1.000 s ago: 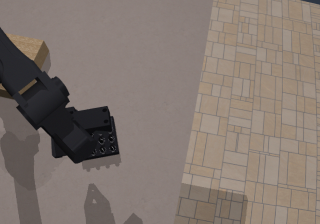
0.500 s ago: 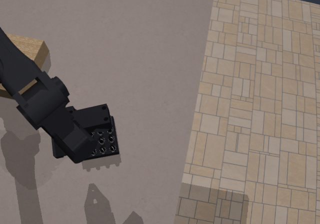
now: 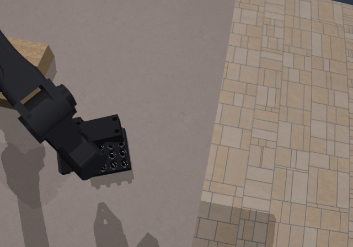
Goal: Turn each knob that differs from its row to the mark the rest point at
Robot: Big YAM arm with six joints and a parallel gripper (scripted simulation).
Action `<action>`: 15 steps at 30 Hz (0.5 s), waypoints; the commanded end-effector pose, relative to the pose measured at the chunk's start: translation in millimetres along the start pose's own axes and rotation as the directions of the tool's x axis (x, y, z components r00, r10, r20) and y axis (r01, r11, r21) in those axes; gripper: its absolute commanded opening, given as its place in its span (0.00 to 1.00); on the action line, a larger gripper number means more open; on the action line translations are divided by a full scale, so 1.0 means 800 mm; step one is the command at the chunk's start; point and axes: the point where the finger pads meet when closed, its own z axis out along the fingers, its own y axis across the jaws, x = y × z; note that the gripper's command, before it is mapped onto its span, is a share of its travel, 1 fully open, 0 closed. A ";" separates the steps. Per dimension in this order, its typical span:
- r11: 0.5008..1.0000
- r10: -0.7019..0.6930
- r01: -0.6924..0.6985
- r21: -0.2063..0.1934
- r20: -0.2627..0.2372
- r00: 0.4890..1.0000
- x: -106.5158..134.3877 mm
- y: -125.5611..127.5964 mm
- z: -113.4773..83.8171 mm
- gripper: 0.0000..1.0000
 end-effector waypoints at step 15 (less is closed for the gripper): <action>0.999 -0.020 0.018 0.050 0.038 0.999 -0.024 -0.030 -0.018 0.19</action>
